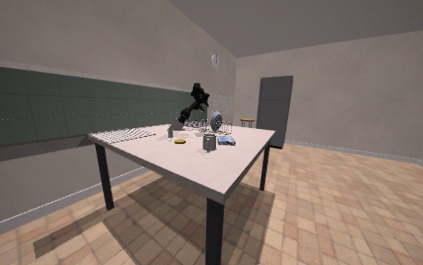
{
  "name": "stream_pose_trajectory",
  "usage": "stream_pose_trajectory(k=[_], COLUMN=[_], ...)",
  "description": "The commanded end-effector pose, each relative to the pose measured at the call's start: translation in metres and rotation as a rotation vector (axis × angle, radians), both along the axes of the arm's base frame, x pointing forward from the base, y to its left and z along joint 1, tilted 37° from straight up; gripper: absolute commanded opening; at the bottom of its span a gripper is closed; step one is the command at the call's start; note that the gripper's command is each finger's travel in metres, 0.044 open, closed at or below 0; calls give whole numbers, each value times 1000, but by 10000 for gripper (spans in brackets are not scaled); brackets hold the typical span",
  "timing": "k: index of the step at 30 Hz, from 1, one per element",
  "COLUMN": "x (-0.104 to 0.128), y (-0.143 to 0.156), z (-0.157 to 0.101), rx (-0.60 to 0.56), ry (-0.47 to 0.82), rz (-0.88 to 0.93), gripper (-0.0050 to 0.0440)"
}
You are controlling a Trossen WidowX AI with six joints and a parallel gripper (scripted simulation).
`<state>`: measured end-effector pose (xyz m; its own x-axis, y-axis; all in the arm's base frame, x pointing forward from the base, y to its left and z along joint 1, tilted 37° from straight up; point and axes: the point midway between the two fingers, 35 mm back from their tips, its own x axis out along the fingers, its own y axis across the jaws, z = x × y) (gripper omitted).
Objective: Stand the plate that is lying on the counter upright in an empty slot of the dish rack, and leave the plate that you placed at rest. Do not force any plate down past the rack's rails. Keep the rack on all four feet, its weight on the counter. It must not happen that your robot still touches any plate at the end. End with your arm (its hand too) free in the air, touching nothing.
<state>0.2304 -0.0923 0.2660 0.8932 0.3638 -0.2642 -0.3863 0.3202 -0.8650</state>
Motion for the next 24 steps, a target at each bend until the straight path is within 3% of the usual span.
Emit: stream_pose_trajectory(k=[1,7,9,11,17,24], x=[-1,0,0,0,0,0], y=[-2,0,-1,-1,-1,-1], z=[-1,0,0,0,0,0], rx=[4,1,2,2,2,2], ry=[-5,-1,-1,-1,-1,-1], rz=[0,-1,-1,-1,-1,-1], gripper=[262,262,310,310,440,440])
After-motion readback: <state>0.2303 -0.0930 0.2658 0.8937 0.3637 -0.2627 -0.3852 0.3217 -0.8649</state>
